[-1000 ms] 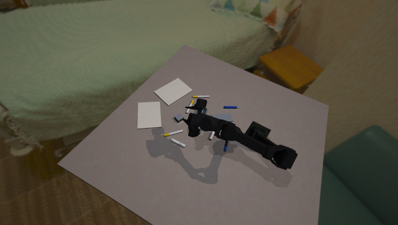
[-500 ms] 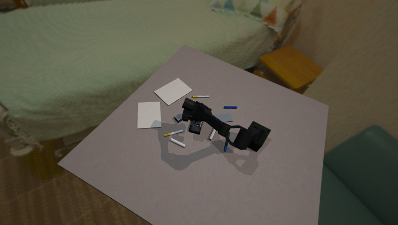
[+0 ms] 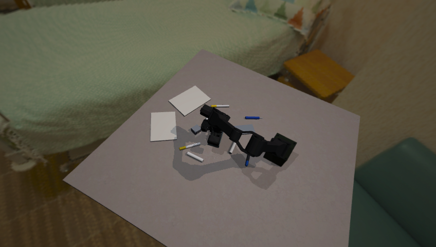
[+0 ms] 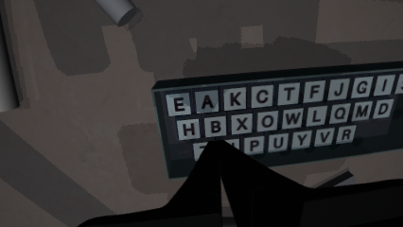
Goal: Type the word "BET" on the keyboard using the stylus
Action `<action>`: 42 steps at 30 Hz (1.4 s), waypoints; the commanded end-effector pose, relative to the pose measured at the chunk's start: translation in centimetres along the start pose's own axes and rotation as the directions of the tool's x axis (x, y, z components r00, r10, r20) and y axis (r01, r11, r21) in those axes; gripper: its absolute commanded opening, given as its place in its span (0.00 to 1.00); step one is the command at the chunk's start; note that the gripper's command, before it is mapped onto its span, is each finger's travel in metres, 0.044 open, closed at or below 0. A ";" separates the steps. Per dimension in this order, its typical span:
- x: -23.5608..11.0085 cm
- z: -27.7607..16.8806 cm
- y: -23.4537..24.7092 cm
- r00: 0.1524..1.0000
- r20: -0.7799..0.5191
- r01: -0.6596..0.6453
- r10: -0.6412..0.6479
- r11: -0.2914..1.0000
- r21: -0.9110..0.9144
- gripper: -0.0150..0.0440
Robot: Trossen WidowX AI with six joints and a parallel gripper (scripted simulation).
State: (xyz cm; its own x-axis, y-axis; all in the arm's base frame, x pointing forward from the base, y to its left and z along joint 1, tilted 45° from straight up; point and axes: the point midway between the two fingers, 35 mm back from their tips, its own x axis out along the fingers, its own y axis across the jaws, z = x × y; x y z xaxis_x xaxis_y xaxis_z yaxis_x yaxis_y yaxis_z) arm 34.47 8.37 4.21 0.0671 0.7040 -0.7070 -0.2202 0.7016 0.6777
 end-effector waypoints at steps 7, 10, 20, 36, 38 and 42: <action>0.2 0.0 -6.6 1.000 -0.004 -0.005 0.005 1.000 0.002 0.25; 0.2 0.0 -6.6 1.000 -0.004 -0.005 0.005 1.000 0.002 0.25; 0.2 0.0 -6.6 1.000 -0.004 -0.005 0.005 1.000 0.002 0.25; 0.1 0.0 -13.2 1.000 -0.004 -0.001 0.001 1.000 0.001 0.25; 0.1 0.0 -13.2 1.000 -0.004 -0.001 0.001 1.000 0.001 0.25; 0.1 0.0 -13.2 1.000 -0.004 -0.001 0.001 1.000 0.001 0.25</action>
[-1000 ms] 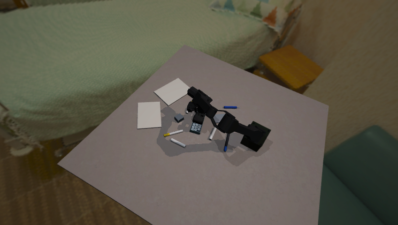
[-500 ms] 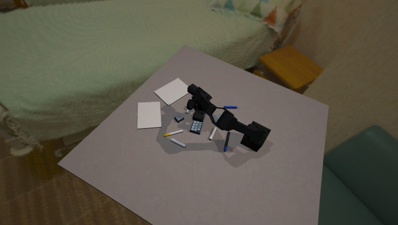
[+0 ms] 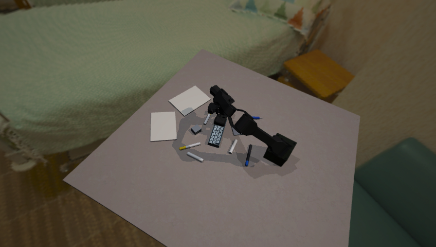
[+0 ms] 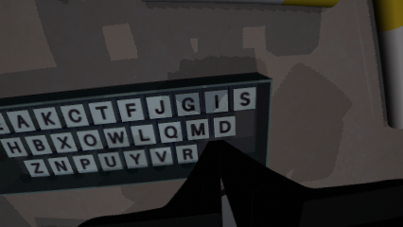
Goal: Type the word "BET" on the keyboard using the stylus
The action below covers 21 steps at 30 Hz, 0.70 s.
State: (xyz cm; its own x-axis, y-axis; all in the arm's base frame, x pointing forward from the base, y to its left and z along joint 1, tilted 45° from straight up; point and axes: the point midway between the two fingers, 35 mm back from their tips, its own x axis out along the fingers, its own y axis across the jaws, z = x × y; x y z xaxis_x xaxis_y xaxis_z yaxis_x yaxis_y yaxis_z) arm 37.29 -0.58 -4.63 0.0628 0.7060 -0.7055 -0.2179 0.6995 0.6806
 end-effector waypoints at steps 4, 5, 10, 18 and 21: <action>0.0 0.0 -0.2 1.000 0.000 0.002 -0.002 1.000 -0.001 0.25; 0.0 -0.3 0.0 1.000 0.000 0.002 -0.002 1.000 -0.001 0.25; 0.0 -2.9 2.3 1.000 -0.002 0.001 -0.001 1.000 0.000 0.25; 0.0 -3.0 2.4 1.000 -0.002 0.001 -0.001 1.000 0.000 0.25; 0.0 -3.0 2.4 1.000 -0.002 0.001 -0.001 1.000 0.000 0.25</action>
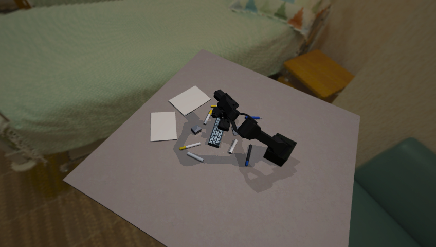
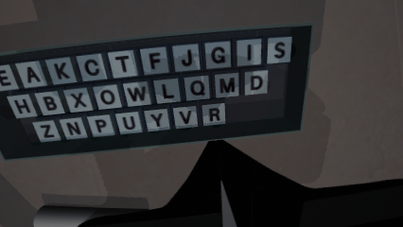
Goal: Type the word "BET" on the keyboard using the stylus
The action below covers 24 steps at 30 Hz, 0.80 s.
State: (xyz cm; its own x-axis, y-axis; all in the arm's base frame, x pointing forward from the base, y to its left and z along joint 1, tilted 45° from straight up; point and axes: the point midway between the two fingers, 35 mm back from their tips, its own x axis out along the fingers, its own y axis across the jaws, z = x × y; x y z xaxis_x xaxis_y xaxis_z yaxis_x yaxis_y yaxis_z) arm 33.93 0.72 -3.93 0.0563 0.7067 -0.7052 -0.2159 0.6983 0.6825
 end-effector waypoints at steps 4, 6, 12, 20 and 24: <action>-0.2 0.2 2.6 1.000 0.004 0.004 -0.004 1.000 -0.001 0.25; -0.2 0.2 5.7 1.000 0.004 0.002 -0.002 1.000 -0.001 0.25; -0.1 -0.1 7.9 1.000 0.004 -0.001 0.001 1.000 -0.001 0.25; -0.1 -0.1 7.9 1.000 0.004 -0.001 0.001 1.000 -0.001 0.25; -0.4 0.0 7.9 1.000 0.004 -0.001 0.001 1.000 -0.001 0.25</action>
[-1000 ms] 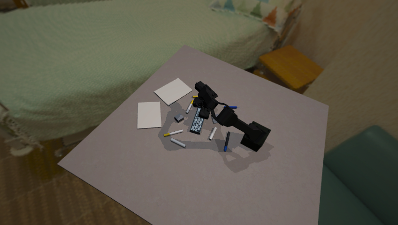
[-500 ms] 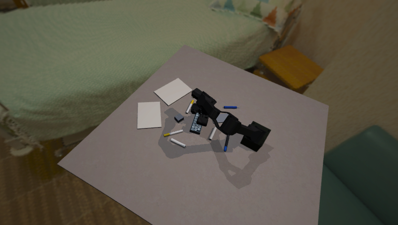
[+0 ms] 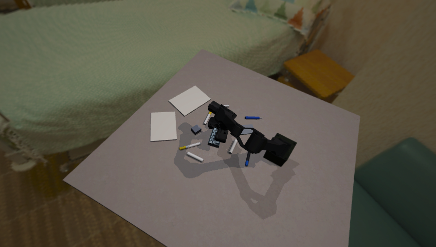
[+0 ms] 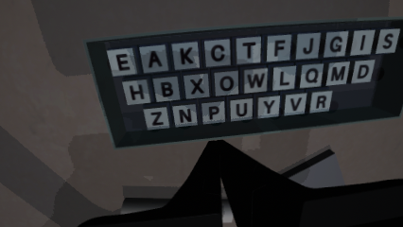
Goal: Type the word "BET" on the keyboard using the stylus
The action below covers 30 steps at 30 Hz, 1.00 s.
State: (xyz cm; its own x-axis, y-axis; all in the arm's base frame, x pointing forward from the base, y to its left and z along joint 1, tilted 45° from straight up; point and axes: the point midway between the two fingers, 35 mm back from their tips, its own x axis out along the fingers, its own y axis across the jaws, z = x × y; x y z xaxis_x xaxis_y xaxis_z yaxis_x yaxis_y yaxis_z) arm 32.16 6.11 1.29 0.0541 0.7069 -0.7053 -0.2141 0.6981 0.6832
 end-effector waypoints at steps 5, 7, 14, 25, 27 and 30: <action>-5.9 0.0 0.2 1.000 0.005 0.002 -0.002 1.000 -0.002 0.25; -6.2 0.0 0.2 1.000 0.005 0.002 -0.002 1.000 -0.002 0.25; -5.6 0.0 0.1 1.000 0.004 -0.002 0.002 1.000 0.005 0.25; -5.5 -0.1 0.1 1.000 0.001 -0.004 0.004 1.000 0.006 0.30; -5.5 -0.1 0.1 1.000 0.001 -0.004 0.004 1.000 0.006 0.25; -5.5 -0.1 0.1 1.000 0.001 -0.004 0.004 1.000 0.006 0.25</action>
State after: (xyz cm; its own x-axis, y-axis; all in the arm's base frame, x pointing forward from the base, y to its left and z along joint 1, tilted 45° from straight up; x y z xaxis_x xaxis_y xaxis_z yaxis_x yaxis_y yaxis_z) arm 31.76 2.27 5.23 0.0546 0.7096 -0.7025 -0.2091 0.6961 0.6868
